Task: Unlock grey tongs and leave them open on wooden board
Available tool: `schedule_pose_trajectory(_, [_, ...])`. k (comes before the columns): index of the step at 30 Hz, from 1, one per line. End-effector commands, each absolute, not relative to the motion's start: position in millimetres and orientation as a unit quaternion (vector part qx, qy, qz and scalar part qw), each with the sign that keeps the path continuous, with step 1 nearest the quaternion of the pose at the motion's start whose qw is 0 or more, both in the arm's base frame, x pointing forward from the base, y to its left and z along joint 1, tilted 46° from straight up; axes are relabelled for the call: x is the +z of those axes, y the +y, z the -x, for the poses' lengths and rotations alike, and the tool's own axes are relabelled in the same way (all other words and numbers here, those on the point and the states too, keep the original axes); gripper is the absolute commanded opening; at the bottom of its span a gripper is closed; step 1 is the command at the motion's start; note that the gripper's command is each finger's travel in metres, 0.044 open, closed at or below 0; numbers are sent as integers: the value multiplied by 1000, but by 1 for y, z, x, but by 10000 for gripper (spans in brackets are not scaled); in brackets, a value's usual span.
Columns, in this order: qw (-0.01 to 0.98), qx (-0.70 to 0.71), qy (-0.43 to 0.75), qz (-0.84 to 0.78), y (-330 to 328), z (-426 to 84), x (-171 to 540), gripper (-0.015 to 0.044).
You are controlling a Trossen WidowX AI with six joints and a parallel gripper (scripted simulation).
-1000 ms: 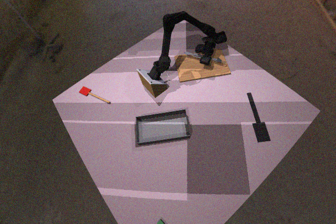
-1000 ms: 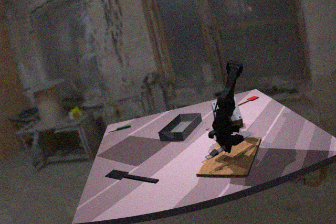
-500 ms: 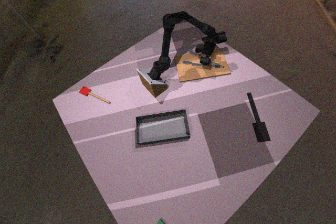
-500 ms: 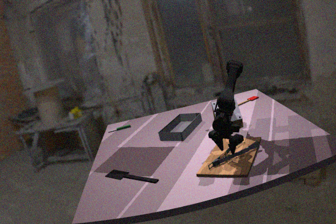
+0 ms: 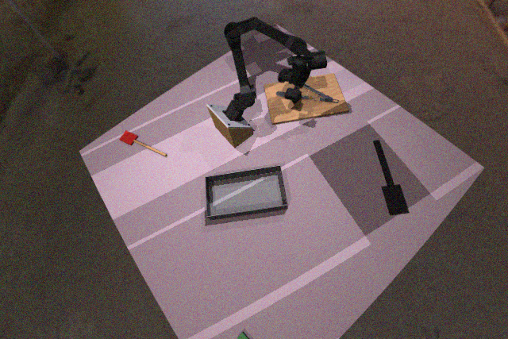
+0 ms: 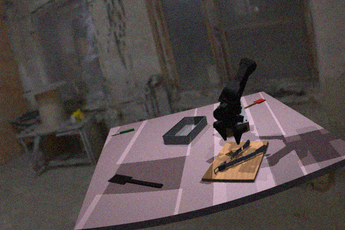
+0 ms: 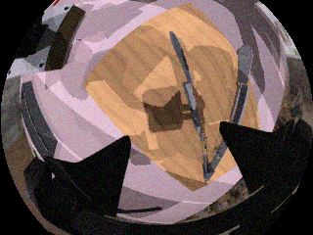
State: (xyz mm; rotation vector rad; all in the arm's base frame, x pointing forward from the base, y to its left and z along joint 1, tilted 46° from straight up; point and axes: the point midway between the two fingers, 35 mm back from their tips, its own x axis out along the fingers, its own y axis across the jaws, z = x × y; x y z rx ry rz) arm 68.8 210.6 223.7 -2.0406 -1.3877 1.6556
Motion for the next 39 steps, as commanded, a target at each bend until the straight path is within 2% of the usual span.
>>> schedule_pose_trajectory(1, [83, 559, -465, 681, 178, -56, 191, 440])
schedule_pose_trajectory(8, [81, 555, -469, 682, 166, -51, 179, 440])
schedule_pose_trajectory(16, [24, 510, -502, 699, 143, -49, 217, 440])
schedule_pose_trajectory(39, [24, 510, -502, 699, 143, -49, 217, 440])
